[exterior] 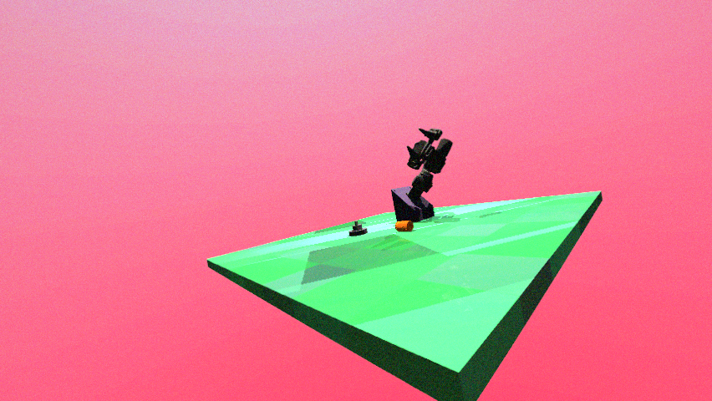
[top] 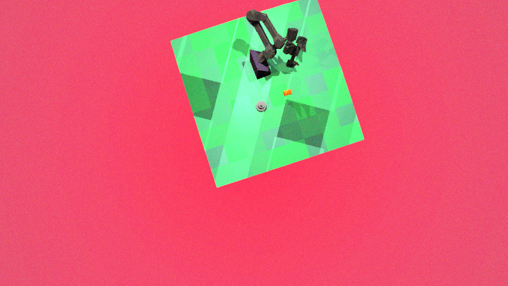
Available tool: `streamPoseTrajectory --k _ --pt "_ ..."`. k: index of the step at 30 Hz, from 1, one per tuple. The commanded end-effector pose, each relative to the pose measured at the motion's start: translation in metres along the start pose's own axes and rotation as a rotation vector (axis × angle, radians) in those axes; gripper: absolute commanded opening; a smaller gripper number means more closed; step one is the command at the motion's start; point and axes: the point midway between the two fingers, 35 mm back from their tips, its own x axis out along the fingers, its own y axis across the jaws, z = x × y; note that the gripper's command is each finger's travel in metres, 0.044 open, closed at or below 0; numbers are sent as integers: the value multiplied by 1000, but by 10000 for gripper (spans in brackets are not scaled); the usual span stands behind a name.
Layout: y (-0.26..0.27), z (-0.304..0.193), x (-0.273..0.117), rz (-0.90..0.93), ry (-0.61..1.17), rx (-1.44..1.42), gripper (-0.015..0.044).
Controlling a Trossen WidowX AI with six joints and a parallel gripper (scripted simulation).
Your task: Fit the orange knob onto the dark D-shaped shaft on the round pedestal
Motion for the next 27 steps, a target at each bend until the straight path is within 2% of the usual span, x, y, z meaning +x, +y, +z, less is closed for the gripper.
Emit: streamPoseTrajectory --k 1,7,15,21,27 --pt "-1 -2 1 -4 7 -10 426" --pt "-39 -55 25 -214 232 -283 440" --pt "-137 -89 32 -730 503 -490 440" --pt "-202 -83 12 -1208 613 -441 440" --pt "-240 -71 -13 -1666 620 -216 440"
